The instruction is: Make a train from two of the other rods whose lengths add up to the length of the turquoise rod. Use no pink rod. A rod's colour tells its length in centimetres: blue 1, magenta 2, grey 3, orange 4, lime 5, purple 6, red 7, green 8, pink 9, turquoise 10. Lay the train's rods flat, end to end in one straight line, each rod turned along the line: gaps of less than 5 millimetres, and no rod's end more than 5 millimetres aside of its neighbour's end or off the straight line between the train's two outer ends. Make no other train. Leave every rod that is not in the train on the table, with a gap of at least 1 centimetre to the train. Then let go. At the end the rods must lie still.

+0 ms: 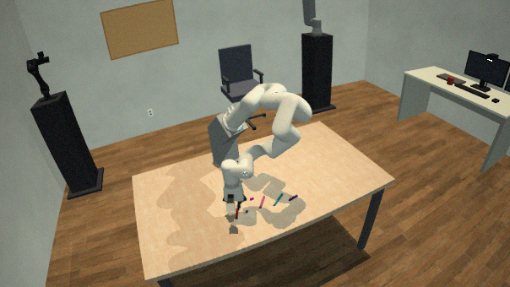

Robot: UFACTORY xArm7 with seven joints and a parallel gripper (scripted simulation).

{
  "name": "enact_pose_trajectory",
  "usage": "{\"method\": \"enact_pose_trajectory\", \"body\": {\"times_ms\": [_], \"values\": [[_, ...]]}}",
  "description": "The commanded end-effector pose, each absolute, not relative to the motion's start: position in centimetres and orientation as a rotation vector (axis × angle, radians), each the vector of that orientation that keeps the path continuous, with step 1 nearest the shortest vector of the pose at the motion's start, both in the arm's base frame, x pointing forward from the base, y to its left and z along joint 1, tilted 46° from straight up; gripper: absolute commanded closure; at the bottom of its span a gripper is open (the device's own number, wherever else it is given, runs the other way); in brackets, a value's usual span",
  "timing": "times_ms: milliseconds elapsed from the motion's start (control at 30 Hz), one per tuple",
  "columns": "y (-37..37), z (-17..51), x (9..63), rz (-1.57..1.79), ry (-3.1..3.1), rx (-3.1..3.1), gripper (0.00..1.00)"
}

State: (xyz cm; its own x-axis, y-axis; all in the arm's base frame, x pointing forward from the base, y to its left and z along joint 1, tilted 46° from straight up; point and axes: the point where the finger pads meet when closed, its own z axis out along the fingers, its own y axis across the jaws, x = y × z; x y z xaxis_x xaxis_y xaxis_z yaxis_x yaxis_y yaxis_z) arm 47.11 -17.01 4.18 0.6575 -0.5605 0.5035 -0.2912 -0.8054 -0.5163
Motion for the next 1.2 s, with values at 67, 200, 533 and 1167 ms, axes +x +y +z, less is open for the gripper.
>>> {"method": "enact_pose_trajectory", "body": {"times_ms": [67, 200, 533, 1167], "values": [[-17.8, 6.5, 44.9, -0.947, 0.675, -2.485, 0.76], [-18.0, 7.4, 44.0, -0.947, 0.675, -2.485, 0.76], [-18.1, 7.8, 43.7, -0.947, 0.675, -2.485, 0.00], [-18.1, 7.8, 43.7, -0.947, 0.675, -2.485, 0.00]]}}
